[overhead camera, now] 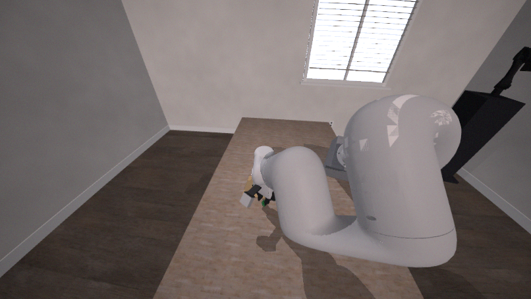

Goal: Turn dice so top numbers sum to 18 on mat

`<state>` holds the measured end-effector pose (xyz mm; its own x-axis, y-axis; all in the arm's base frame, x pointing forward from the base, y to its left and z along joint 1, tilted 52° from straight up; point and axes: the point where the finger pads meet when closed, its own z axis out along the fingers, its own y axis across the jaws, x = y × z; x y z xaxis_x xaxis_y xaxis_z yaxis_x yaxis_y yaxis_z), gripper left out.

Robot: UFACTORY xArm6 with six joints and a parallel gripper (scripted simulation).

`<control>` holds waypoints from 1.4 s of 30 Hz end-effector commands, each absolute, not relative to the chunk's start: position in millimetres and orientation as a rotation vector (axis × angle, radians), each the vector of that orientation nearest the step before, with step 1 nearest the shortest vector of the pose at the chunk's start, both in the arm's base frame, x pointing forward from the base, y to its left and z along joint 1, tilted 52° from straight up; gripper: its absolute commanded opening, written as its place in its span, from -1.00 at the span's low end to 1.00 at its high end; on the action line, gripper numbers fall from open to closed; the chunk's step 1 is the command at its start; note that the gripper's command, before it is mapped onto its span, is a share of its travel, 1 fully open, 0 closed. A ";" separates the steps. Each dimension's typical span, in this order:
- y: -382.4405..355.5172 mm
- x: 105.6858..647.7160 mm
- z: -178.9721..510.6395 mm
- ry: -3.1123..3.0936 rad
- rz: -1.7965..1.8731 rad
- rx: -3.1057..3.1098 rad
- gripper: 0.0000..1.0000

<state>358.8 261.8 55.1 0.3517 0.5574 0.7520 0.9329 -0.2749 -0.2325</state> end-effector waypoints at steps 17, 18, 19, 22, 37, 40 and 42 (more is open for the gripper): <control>268.6 360.4 49.6 -1.295 -0.723 -1.951 -0.28; 268.6 360.4 49.6 -1.295 -0.723 -1.951 -0.28; 268.6 360.4 49.6 -1.295 -0.723 -1.951 -0.28; 268.6 360.4 49.6 -1.295 -0.723 -1.951 -0.28; 268.6 360.4 49.6 -1.295 -0.723 -1.951 -0.28; 268.6 360.4 49.6 -1.295 -0.723 -1.951 -0.28; 268.6 360.4 49.6 -1.295 -0.723 -1.951 -0.28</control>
